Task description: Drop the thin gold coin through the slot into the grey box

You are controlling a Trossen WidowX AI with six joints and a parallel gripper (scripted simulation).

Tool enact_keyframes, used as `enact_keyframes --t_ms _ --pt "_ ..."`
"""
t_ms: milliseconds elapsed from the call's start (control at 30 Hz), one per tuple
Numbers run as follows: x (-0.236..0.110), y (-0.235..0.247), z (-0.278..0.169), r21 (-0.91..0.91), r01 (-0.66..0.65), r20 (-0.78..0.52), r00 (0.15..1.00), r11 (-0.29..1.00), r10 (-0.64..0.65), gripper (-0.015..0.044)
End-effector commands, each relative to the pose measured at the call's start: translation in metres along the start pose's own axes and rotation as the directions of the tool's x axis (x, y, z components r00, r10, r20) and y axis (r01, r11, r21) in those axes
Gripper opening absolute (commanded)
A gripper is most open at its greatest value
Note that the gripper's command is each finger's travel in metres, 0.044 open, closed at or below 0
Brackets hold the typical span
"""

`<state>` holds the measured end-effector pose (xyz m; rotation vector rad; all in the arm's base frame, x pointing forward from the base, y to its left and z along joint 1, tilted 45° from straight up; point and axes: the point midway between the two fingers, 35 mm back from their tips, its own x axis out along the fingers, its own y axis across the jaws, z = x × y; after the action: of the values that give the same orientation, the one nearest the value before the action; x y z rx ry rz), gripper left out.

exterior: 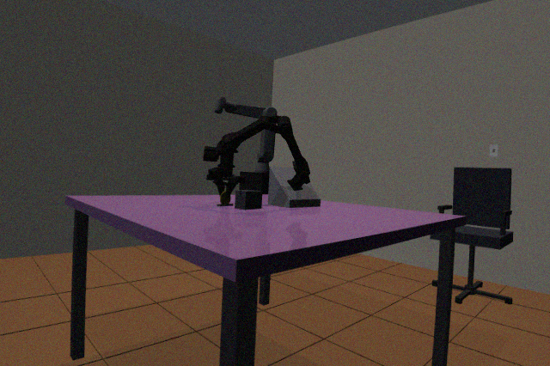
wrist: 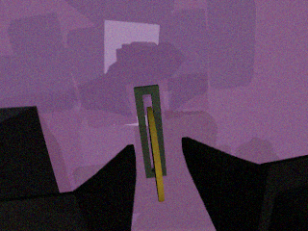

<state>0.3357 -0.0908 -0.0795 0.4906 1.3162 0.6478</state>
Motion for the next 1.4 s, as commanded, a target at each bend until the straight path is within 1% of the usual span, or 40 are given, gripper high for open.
enact_keyframes --t_ms 0,367,567,933,1367 --pt "0.010 0.002 -0.003 0.012 -0.011 -0.008 1.000 1.000 0.011 0.0161" --pt "0.024 0.003 -0.004 0.012 -0.013 -0.008 1.000 1.000 0.013 0.0161" --pt "0.024 0.003 -0.004 0.012 -0.013 -0.008 1.000 1.000 0.013 0.0003" --pt "0.023 0.003 -0.004 0.012 -0.012 -0.008 1.000 1.000 0.012 0.0000" --pt "-0.009 0.000 -0.002 0.012 -0.008 -0.008 1.000 1.000 0.008 0.0000"
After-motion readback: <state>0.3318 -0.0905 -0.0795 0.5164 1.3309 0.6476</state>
